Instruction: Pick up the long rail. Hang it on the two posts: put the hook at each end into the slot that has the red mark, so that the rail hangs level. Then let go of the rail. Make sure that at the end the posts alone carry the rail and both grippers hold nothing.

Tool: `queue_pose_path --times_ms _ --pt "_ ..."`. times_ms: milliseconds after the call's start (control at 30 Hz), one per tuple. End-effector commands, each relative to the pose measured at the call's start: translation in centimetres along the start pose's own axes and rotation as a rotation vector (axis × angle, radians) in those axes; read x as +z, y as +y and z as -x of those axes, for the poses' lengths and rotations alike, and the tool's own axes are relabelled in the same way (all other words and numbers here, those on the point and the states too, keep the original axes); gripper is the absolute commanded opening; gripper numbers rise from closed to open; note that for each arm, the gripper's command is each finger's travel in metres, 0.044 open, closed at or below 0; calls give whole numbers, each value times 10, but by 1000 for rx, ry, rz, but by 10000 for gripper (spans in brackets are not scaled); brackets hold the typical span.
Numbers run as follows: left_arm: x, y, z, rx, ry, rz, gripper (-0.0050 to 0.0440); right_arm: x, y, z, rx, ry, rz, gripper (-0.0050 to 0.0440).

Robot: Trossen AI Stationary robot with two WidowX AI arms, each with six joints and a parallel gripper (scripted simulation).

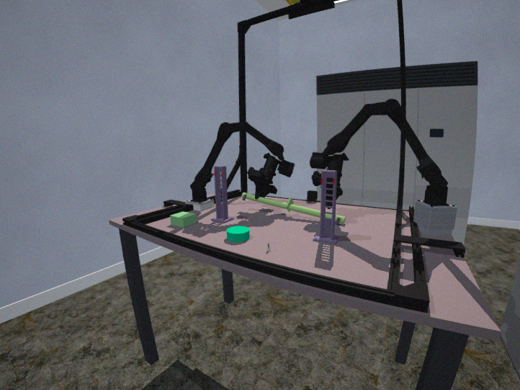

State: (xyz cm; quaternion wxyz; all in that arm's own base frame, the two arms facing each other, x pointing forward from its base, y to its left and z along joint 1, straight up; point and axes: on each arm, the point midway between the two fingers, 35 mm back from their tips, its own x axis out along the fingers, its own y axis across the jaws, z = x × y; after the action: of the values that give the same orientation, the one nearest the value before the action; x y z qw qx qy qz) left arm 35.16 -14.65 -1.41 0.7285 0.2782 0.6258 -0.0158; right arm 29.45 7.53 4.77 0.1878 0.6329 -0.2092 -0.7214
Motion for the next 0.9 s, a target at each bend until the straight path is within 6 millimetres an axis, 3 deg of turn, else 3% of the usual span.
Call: queue_pose_path --times_ms 0,467,867 --pt "0 6 -3 -95 1 -4 160 -2 1 0 7 10 -15 0" --pt "4 24 -12 -384 -53 -14 160 -1 1 0 9 7 -4 0" --pt "4 21 -20 -399 -59 -15 160 -1 1 0 9 7 -2 0"
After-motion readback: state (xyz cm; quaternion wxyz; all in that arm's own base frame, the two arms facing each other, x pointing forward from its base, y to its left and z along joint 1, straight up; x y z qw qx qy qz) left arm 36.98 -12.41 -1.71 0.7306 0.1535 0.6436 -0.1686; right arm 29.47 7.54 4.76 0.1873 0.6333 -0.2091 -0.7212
